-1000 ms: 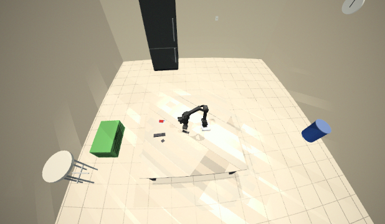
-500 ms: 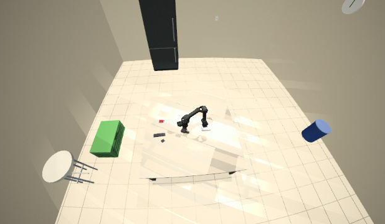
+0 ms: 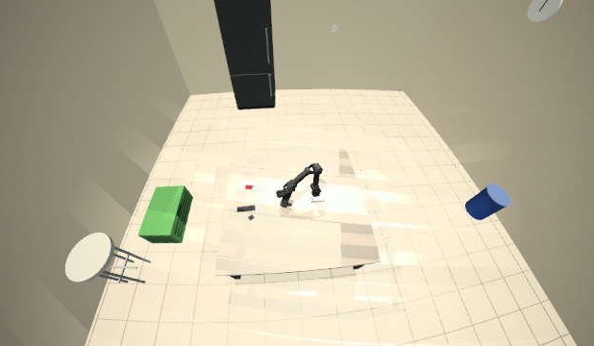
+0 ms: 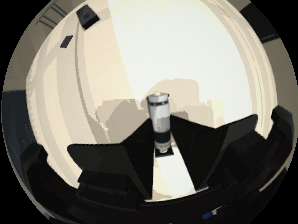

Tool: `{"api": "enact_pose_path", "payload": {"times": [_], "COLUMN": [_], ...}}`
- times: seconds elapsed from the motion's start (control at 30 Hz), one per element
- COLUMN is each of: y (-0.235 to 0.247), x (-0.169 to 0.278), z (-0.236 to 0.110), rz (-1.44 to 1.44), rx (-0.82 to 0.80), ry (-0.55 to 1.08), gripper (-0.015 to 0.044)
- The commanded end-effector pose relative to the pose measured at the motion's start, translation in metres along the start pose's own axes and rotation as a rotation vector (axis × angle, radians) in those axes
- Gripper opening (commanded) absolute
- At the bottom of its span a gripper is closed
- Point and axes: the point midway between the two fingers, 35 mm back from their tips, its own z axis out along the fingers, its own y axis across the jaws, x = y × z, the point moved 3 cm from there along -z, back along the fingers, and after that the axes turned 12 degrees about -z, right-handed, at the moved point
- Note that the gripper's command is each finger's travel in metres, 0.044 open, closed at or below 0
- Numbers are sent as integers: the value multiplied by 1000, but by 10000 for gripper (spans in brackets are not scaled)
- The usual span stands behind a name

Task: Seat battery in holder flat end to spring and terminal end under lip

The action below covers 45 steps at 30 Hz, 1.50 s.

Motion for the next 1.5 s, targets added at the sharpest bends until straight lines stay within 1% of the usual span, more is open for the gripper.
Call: {"api": "enact_pose_path", "payload": {"times": [0.0,0.13,1.2,1.47], "y": [-1,-1,4,5], "x": [4,5,25,29], "z": [5,6,20,21], "rz": [4,3,3,4], "rx": [10,13,67,68], "ry": [-37,-48,-284,-289], "gripper": [59,59,59,59]}}
